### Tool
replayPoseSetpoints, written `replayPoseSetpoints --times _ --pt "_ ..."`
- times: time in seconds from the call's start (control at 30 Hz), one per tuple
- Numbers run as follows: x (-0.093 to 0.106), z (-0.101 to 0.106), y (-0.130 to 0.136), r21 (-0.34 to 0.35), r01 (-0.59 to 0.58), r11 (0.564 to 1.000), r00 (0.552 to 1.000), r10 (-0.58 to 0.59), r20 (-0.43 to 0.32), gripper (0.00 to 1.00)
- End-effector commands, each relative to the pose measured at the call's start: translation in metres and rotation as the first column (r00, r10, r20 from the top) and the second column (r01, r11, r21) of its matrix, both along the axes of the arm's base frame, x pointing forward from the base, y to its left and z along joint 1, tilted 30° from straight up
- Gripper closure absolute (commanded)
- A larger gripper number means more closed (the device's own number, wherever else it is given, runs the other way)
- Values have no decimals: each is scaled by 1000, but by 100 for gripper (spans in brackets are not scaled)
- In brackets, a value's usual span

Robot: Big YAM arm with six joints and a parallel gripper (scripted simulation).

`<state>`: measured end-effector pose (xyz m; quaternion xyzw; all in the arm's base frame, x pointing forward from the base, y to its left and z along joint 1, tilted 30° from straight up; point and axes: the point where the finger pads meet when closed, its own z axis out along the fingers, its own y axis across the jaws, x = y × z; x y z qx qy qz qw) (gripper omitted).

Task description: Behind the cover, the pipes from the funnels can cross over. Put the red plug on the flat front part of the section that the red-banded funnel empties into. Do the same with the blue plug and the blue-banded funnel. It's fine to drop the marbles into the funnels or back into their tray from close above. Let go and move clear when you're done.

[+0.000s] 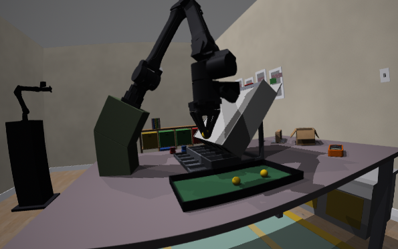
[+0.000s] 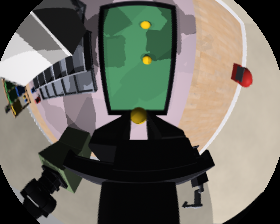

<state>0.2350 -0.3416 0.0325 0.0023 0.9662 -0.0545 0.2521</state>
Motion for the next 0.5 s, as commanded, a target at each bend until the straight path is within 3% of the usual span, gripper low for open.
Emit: replayPoseSetpoints --times 0.0,0.47 --pt "5 10 10 6 1 1000 1000 -1 1 100" --pt "17 73 83 7 2 1000 1000 -2 1 100"
